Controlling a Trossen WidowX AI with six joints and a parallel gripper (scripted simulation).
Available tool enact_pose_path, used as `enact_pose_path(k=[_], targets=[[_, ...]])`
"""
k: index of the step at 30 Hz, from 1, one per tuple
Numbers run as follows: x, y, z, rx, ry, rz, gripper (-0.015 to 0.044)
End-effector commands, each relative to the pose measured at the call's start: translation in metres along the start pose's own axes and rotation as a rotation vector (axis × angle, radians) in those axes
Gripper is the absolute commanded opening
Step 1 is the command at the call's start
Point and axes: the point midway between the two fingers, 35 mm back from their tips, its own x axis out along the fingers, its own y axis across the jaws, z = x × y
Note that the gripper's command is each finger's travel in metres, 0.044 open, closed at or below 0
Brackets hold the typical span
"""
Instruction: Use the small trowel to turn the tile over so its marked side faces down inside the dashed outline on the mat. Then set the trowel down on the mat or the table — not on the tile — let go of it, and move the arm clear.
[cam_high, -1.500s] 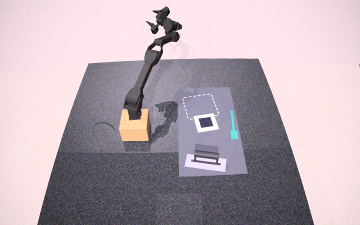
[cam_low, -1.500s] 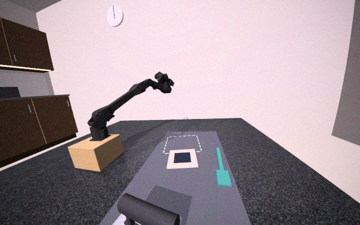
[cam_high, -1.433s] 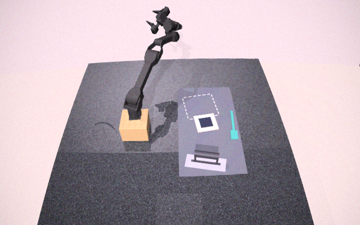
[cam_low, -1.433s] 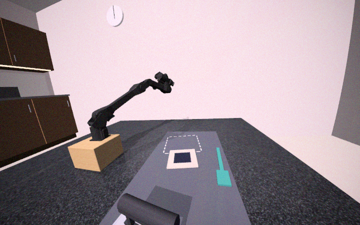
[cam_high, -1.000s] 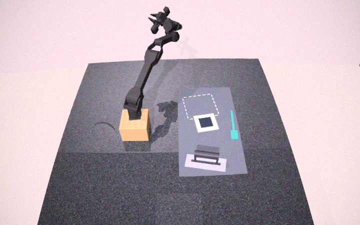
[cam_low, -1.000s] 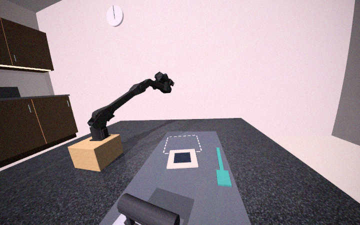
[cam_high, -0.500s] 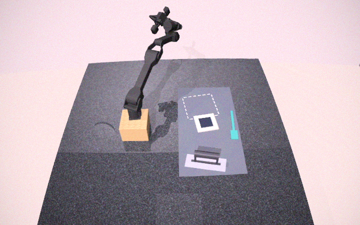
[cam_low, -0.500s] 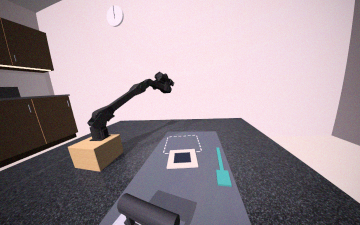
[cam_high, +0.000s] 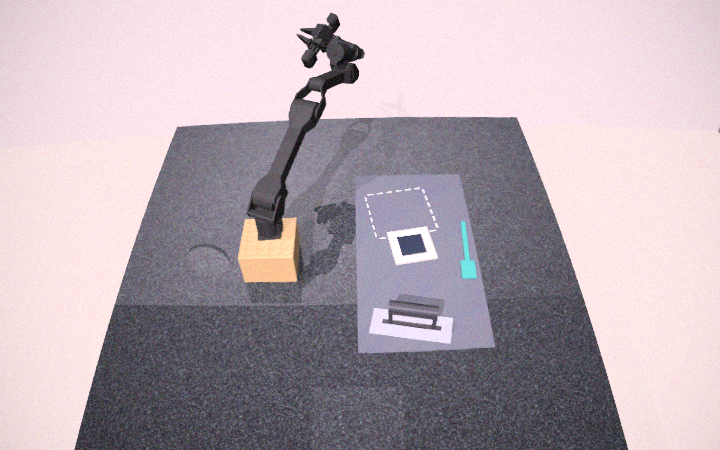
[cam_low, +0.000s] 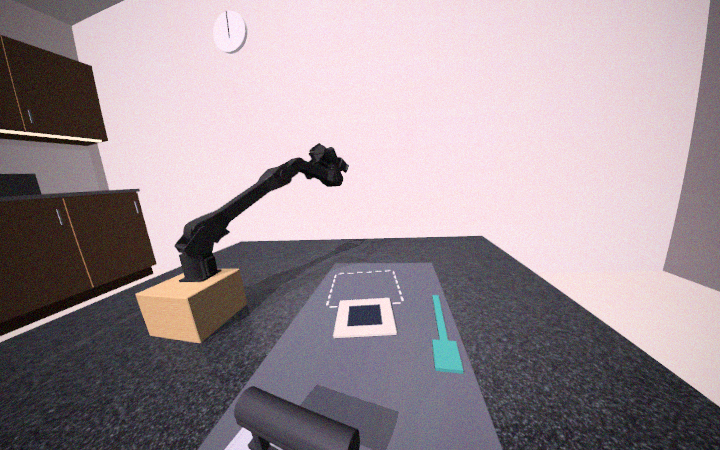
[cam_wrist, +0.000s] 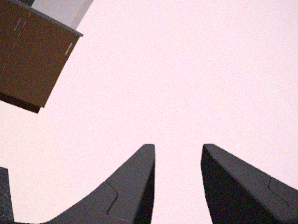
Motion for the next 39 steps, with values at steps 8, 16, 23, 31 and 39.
enact_pose_path(k=[8, 16, 23, 31, 39], targets=[[0.0, 0.0, 0.0, 0.0, 0.0, 0.0, 0.01], [0.0, 0.0, 0.0, 0.0, 0.0, 0.0, 0.01], [0.0, 0.0, 0.0, 0.0, 0.0, 0.0, 0.0], [0.0, 0.0, 0.0, 0.0, 0.0, 0.0, 0.0], [0.0, 0.0, 0.0, 0.0, 0.0, 0.0, 0.0126]])
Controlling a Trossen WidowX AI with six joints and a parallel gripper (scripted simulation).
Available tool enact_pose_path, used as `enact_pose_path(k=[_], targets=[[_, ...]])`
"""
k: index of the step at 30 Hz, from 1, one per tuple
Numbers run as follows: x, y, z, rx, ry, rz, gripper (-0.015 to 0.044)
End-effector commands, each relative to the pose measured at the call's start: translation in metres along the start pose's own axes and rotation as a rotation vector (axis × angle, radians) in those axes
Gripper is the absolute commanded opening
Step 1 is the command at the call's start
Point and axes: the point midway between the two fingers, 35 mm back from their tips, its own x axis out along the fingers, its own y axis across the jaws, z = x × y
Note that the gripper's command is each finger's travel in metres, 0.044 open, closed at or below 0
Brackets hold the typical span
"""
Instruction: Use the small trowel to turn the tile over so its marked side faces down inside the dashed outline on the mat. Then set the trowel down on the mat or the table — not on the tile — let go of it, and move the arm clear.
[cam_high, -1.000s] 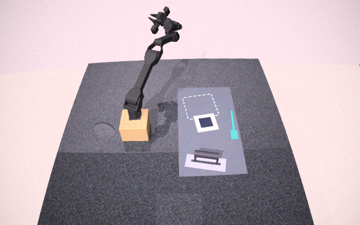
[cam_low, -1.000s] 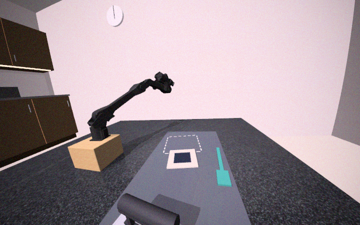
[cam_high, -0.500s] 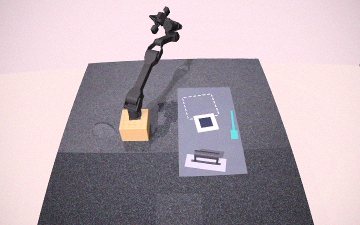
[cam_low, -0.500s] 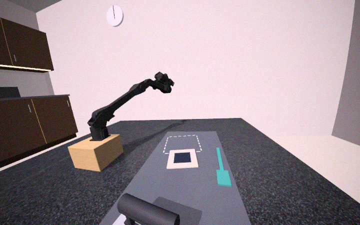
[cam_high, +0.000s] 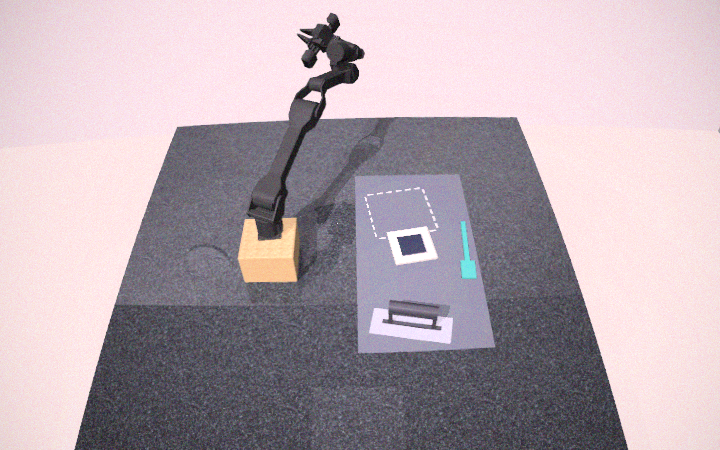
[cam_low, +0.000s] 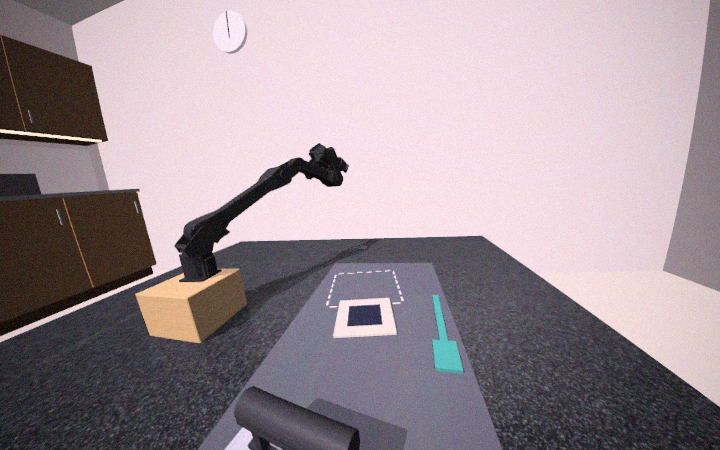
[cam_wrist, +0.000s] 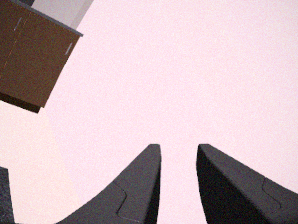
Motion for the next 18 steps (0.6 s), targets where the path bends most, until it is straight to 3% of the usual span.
enact_pose_path(k=[1, 6, 18], targets=[[-0.001, -0.001, 0.0, 0.001, 0.0, -0.005, 0.0153], [-0.032, -0.023, -0.005, 0.038, 0.013, -0.122, 0.027], [-0.141, -0.075, -0.022, 0.195, 0.076, -0.47, 0.027]])
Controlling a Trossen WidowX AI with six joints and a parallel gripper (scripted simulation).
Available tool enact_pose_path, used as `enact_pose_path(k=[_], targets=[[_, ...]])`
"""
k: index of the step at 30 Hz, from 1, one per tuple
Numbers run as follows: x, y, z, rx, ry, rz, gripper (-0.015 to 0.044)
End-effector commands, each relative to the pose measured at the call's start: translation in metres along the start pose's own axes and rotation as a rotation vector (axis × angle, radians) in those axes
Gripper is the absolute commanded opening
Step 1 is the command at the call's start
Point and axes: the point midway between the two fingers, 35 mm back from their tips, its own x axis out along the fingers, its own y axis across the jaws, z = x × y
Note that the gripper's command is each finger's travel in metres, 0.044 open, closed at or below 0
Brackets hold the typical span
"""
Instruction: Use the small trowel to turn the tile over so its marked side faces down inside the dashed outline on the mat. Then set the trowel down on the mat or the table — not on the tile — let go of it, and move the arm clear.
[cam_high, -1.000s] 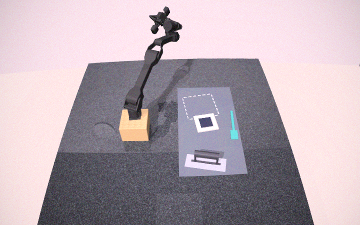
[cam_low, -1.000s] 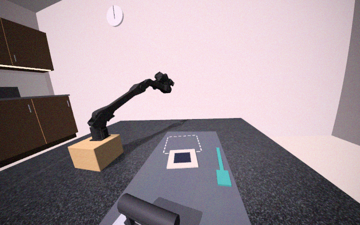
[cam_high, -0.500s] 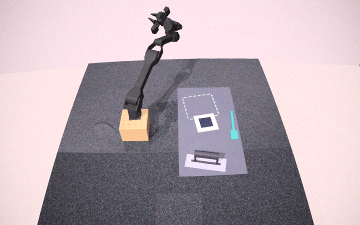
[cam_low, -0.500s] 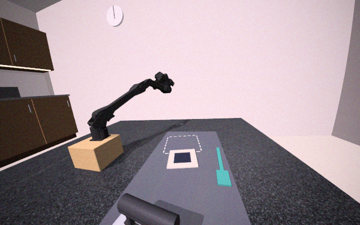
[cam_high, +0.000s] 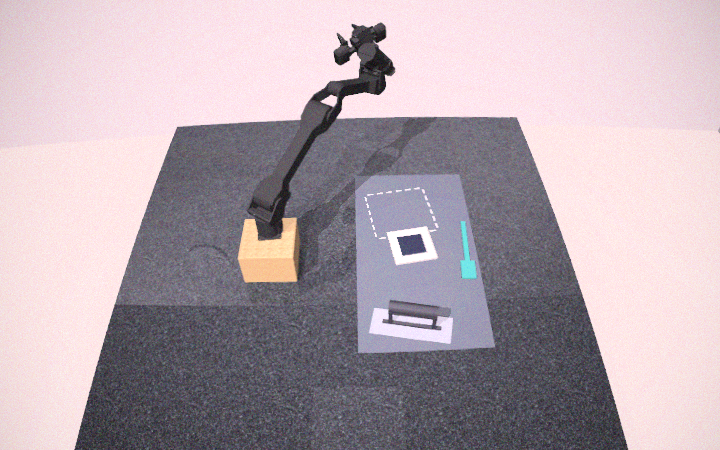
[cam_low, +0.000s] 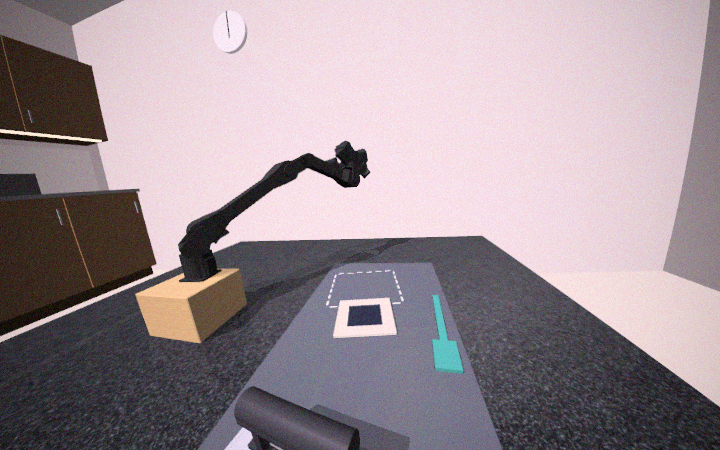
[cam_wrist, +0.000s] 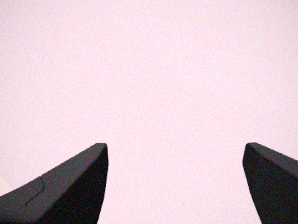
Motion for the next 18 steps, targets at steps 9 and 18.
enact_pose_path(k=[9, 18], targets=[[-0.092, -0.074, 0.0, 0.067, 0.059, -0.347, 0.027], [-0.185, -0.117, -0.003, 0.104, 0.151, -0.601, 0.027]])
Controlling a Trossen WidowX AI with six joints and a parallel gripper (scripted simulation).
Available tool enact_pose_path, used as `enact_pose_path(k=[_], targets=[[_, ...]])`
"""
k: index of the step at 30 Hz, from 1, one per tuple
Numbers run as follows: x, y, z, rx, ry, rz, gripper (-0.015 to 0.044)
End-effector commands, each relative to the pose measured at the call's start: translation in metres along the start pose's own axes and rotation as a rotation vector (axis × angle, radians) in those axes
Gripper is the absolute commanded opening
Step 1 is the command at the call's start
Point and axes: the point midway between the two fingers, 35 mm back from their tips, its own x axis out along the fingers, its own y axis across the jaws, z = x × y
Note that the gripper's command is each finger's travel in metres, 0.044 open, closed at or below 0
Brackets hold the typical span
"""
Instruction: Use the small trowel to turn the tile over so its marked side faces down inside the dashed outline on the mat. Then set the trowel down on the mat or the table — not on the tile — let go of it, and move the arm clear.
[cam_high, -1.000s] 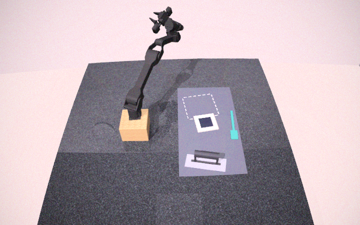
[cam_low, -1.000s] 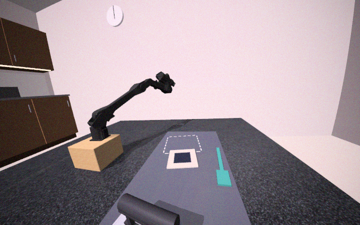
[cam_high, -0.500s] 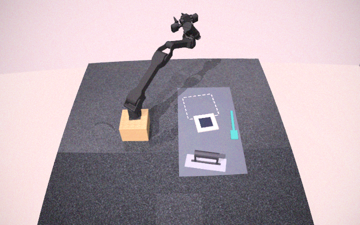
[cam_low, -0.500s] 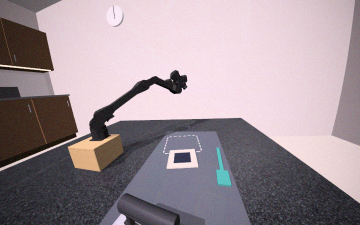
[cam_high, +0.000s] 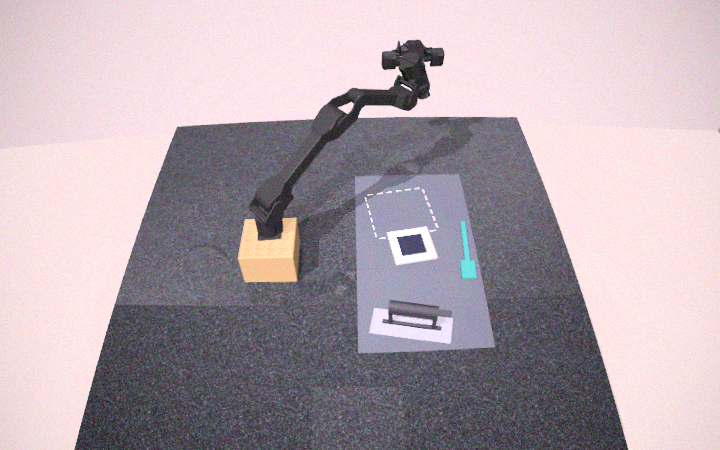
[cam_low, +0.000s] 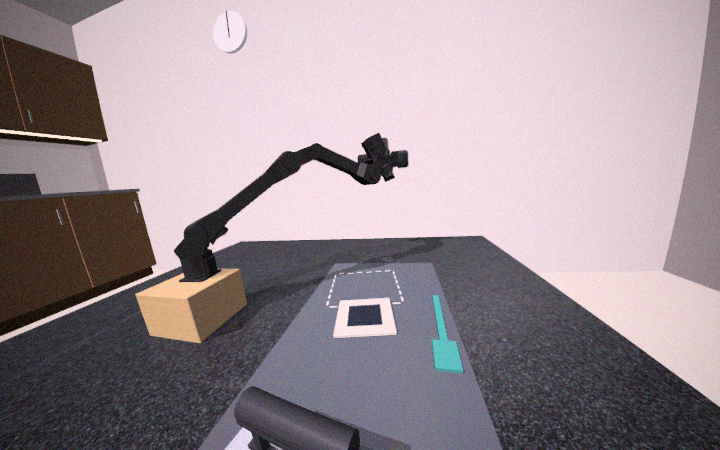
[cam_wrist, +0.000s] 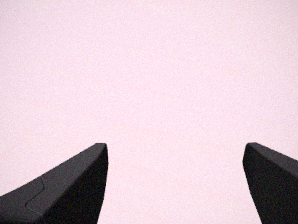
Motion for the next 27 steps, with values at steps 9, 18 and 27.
enact_pose_path(k=[9, 18, 27], targets=[[-0.096, -0.094, -0.007, 0.056, 0.119, -0.327, 0.027], [-0.17, -0.141, -0.015, 0.11, 0.213, -0.547, 0.027], [-0.272, -0.178, -0.025, 0.183, 0.346, -0.808, 0.027]])
